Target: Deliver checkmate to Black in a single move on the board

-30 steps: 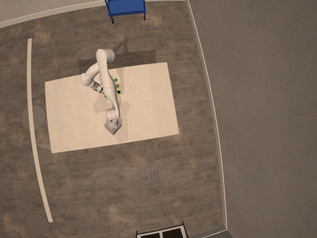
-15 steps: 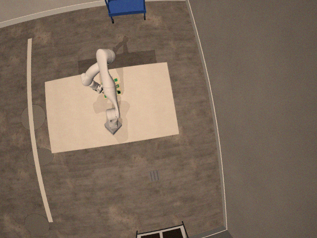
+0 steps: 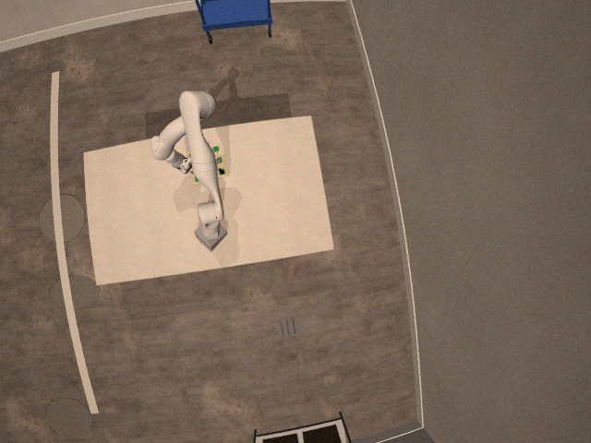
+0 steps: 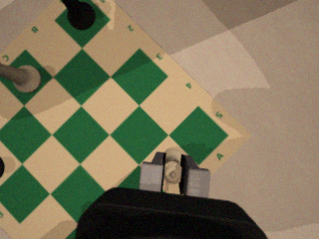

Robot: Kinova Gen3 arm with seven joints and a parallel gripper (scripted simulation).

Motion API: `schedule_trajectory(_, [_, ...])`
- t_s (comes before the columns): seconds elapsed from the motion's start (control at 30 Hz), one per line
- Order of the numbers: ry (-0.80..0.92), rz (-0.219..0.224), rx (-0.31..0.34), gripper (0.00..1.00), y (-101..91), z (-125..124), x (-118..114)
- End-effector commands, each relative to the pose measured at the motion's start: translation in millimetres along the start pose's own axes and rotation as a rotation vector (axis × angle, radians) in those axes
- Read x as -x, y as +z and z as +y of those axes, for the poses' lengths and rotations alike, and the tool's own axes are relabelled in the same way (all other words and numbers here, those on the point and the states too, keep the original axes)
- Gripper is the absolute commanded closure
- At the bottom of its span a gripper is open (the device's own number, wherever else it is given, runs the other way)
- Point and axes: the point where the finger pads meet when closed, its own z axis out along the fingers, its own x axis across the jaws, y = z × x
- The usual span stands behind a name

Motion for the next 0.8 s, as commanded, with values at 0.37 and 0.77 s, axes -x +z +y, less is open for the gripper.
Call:
schedule_trajectory(0.37, [0.0,-0.001,0.002,1.0,-16.6,0.5,0.1])
schedule_trajectory(0.77, [0.0,-0.001,0.002,1.0,-69.8,0.4,0.1])
